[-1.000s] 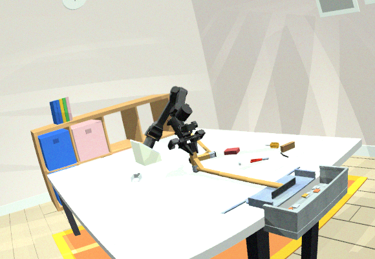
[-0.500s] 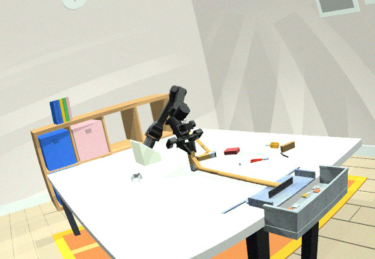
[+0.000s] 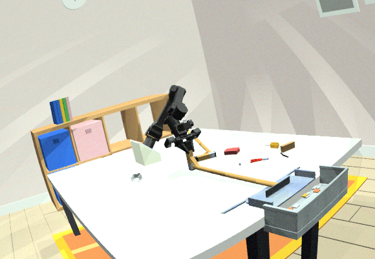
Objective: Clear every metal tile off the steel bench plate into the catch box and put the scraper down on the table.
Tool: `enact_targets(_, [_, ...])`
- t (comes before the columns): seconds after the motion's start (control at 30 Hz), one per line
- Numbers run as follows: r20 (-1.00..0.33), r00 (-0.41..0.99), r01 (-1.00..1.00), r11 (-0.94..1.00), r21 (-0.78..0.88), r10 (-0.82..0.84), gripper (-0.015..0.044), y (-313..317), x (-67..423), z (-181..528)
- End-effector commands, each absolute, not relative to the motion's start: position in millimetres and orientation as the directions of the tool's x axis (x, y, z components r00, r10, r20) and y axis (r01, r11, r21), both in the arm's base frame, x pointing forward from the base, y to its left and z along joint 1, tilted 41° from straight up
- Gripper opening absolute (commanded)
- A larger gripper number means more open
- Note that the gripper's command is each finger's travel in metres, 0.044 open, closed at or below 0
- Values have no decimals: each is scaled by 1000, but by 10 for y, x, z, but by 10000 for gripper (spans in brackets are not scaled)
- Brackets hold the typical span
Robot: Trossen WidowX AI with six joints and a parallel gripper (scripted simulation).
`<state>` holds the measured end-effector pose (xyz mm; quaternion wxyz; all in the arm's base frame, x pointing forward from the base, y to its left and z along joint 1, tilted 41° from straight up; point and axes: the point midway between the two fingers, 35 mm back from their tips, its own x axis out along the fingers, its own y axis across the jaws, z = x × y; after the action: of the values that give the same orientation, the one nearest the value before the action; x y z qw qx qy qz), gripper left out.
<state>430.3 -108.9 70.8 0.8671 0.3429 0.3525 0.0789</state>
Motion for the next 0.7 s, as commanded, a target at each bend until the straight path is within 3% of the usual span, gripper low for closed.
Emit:
enact_targets(0.0, [-549, 748, 99, 755, 648, 373, 0, -1116, 4250, 746])
enact_targets(0.67, [-549, 748, 100, 756, 647, 372, 0, -1079, 4033, 732])
